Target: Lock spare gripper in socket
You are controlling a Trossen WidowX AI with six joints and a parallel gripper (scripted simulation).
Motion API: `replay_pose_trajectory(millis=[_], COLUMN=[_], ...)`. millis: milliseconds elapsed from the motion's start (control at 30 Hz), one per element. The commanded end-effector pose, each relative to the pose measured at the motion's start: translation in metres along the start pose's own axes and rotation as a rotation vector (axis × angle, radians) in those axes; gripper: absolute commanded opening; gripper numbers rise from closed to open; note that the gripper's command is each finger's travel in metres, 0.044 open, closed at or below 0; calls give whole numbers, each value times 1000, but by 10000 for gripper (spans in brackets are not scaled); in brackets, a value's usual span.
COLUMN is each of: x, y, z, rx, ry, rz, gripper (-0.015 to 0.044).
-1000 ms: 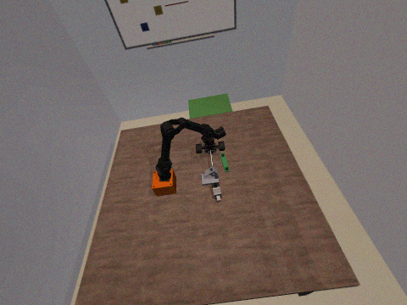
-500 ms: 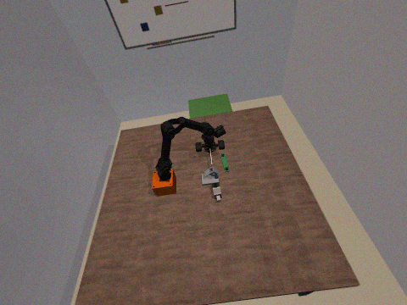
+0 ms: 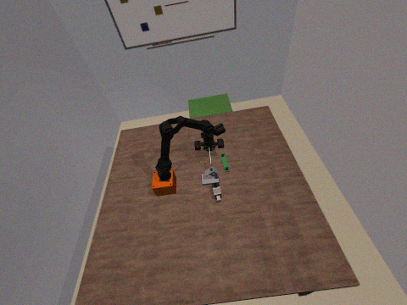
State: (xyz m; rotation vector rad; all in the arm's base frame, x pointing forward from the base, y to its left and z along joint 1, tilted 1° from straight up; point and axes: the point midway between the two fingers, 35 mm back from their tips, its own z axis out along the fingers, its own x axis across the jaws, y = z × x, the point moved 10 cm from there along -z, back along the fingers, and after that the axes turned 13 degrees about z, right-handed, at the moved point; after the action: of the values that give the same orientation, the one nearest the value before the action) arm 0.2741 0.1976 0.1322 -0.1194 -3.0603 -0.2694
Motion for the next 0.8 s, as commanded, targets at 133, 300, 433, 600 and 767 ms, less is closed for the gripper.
replay_pose_trajectory(millis=[133, 300, 433, 600, 767], x=[-2, -13, -22, -33, -44], y=[1, 12, 20, 30, 40], z=[1, -1, -3, -4, -6], rx=[0, -1, -2, 0, 2], ry=[1, 2, 3, 3, 4], rz=[-1, -10, -20, -35, -51], gripper=[0, 0, 0, 0, 0])
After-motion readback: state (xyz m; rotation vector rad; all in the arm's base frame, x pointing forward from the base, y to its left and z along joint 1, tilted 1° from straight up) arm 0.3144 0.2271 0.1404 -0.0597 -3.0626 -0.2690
